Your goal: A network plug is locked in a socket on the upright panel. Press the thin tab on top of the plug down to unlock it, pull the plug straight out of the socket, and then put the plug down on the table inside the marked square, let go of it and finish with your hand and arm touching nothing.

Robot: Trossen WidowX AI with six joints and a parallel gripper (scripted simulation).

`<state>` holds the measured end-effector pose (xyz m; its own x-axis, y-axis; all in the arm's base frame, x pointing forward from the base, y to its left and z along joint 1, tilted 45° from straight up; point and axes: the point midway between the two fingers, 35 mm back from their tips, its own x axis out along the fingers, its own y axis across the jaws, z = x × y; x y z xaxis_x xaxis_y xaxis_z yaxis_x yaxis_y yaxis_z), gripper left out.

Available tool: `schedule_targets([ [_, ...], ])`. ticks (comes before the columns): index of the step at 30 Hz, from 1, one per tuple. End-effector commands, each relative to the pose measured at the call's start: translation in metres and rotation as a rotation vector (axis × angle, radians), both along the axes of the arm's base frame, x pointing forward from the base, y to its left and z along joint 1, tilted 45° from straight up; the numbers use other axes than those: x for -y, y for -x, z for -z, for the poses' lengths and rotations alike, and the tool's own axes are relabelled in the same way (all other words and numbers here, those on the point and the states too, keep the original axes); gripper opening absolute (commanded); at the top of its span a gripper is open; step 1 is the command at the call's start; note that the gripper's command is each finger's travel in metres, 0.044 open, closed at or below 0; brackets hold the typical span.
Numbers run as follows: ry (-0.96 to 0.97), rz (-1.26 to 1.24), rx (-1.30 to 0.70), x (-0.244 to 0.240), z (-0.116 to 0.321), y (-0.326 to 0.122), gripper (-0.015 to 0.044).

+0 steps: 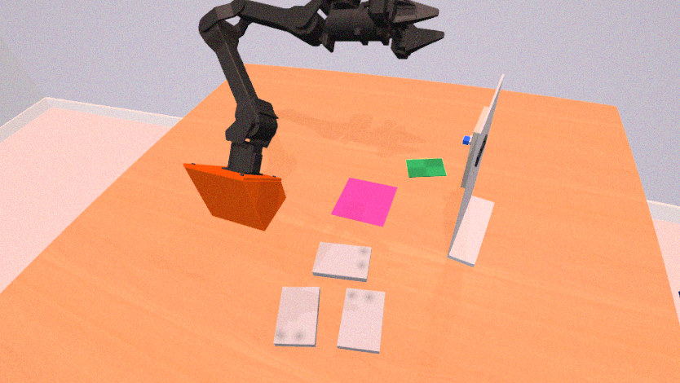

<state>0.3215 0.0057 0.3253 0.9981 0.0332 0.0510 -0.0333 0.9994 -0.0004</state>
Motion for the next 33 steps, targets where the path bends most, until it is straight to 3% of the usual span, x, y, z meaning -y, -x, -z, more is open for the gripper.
schedule_targets([
  [1, -0.006, -0.001, 0.000, 0.000, 0.001, 0.000, 0.0374],
  [10, -0.293, -0.044, -0.008, 0.001, 0.027, -0.014, 0.0156],
  [33, -1.074, -0.161, -0.074, 0.003, 0.098, -0.022, 0.0156],
])
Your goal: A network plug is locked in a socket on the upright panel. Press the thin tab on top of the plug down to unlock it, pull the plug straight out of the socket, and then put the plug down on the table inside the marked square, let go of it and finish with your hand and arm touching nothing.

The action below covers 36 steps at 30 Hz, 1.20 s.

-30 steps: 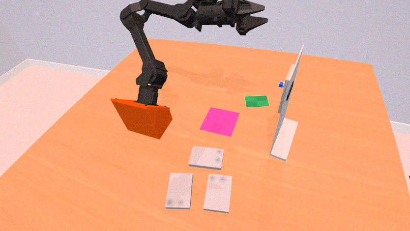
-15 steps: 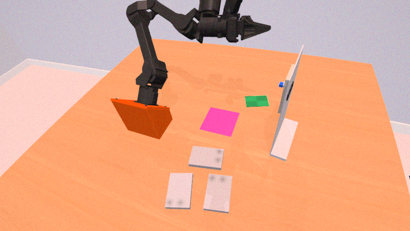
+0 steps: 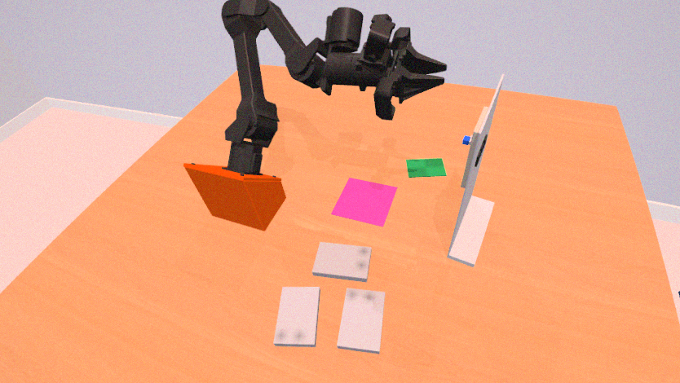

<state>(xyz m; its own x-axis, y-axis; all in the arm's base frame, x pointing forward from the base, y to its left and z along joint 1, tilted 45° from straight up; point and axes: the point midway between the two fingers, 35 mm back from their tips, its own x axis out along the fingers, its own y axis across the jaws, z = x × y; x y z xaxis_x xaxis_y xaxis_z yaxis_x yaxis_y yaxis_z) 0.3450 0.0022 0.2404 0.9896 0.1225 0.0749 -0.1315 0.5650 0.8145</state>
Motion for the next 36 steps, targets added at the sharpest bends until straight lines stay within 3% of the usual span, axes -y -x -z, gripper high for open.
schedule_targets([
  [1, -0.152, -0.030, -0.023, 0.000, 0.016, 0.002, 0.0156],
  [36, -1.299, -0.220, -0.242, -0.006, 0.092, 0.055, 0.0156],
])
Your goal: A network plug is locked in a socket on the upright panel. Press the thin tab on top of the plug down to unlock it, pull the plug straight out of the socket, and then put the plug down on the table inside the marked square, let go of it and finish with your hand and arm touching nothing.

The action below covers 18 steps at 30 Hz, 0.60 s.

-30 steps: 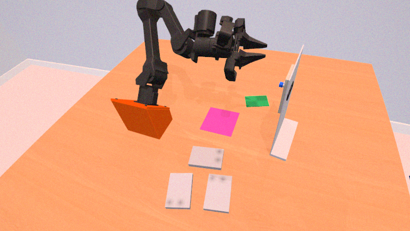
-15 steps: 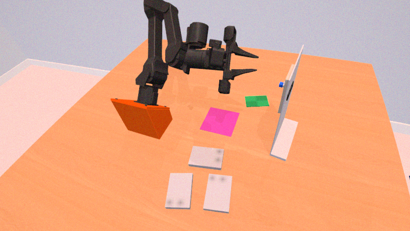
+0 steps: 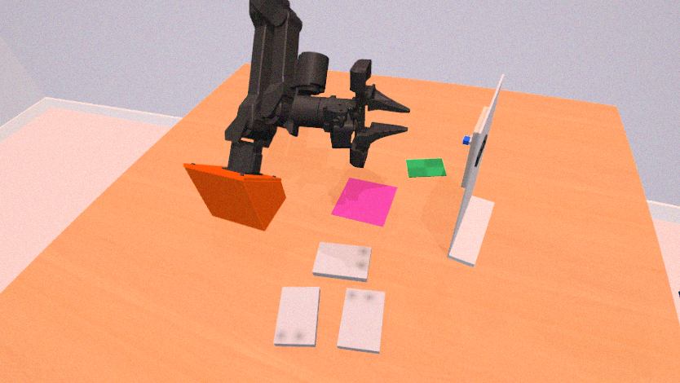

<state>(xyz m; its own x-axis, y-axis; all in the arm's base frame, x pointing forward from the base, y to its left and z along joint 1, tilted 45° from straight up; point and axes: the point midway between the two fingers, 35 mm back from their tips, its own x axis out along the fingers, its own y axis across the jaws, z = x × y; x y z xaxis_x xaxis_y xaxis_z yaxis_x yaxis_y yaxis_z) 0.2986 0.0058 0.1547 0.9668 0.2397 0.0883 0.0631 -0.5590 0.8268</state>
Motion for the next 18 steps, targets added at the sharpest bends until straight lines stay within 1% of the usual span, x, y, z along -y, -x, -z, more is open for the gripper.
schedule_targets([
  [1, -0.127, -0.028, -0.037, -0.002, 0.007, 0.010, 0.0156],
  [10, -0.132, -0.029, -0.038, -0.002, 0.007, 0.007, 0.0156],
  [18, -0.131, -0.029, -0.041, -0.002, 0.008, -0.026, 0.0156],
])
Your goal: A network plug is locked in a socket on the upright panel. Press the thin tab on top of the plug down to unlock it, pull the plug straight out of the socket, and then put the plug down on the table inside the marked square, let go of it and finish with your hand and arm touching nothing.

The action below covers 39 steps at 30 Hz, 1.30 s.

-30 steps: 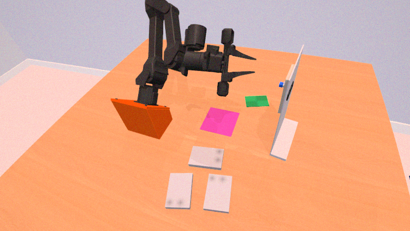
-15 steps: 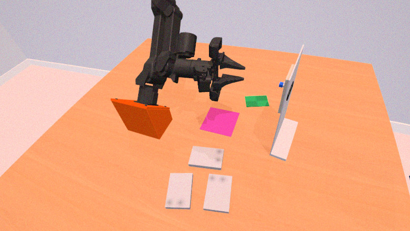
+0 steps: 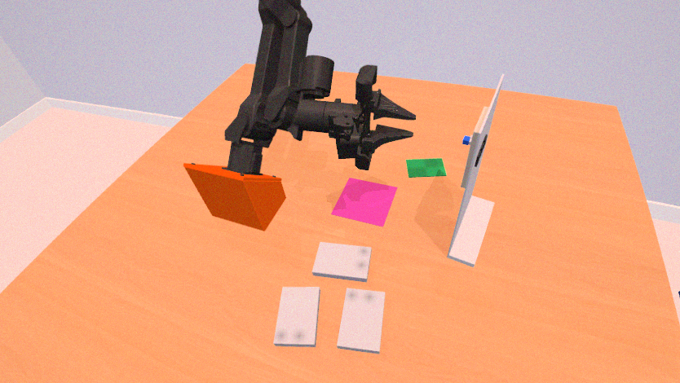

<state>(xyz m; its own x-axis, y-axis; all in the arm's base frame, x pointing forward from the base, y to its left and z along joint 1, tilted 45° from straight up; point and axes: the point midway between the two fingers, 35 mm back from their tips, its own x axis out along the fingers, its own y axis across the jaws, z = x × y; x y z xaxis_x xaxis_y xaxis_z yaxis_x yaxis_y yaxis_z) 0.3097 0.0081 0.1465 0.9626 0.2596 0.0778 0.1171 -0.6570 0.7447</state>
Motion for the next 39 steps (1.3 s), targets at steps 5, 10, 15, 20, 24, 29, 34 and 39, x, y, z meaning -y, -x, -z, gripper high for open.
schedule_targets([
  [5, -0.002, 0.003, 0.000, -0.001, 0.003, -0.036, 0.0156],
  [10, -0.001, 0.003, 0.000, -0.001, 0.003, -0.039, 0.0156],
  [15, -0.002, 0.003, 0.003, -0.001, 0.003, -0.045, 0.0156],
  [20, -0.003, 0.003, 0.006, 0.000, 0.003, -0.053, 0.0156],
  [24, -0.003, 0.003, 0.008, 0.000, 0.004, -0.059, 0.0156],
  [29, -0.004, 0.003, 0.011, 0.000, 0.004, -0.067, 0.0156],
  [34, -0.005, 0.004, 0.015, -0.001, 0.005, -0.074, 0.0156],
  [39, -0.005, 0.004, 0.018, -0.001, 0.006, -0.082, 0.0156],
])
